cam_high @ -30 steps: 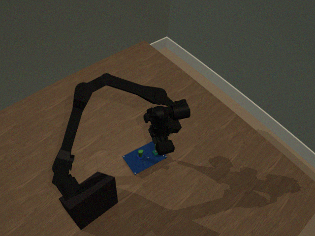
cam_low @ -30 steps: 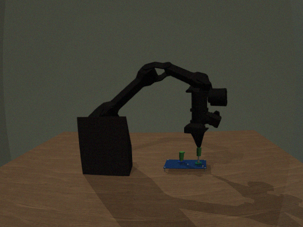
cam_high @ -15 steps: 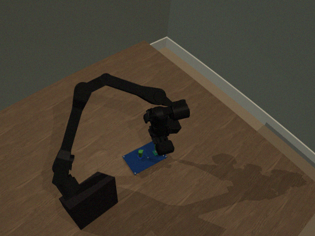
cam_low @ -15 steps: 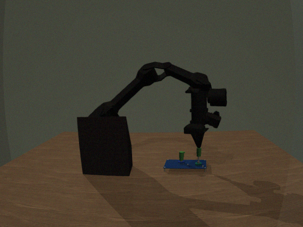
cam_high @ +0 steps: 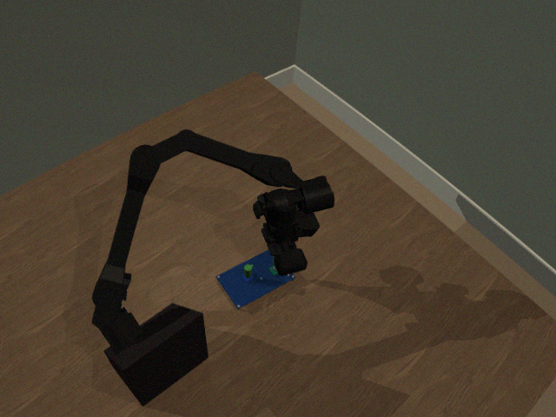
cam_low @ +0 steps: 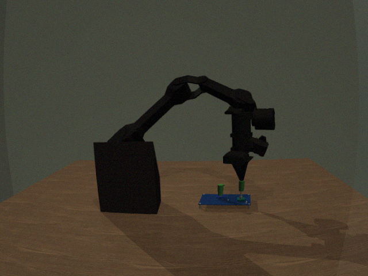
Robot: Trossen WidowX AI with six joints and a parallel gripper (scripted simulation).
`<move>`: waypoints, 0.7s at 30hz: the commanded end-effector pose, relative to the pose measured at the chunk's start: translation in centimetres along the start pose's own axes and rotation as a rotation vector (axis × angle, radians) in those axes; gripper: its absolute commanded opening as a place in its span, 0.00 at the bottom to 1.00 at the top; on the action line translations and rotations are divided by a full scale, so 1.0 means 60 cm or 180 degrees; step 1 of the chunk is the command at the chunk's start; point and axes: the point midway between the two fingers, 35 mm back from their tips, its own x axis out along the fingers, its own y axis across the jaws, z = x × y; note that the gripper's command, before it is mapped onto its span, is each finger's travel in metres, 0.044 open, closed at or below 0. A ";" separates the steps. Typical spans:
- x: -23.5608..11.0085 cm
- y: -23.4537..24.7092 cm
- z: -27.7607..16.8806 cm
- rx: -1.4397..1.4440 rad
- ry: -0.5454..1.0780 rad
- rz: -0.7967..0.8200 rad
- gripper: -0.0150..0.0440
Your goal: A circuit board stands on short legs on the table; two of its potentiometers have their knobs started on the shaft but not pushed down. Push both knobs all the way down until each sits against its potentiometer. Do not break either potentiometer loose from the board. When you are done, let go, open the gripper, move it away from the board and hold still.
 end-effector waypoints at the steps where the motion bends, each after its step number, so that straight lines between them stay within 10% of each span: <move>1: 0.028 0.005 0.001 -0.0049 0.0052 -0.0006 0.25; 21: 0.041 0.005 0.001 -0.0049 0.0052 -0.0005 0.25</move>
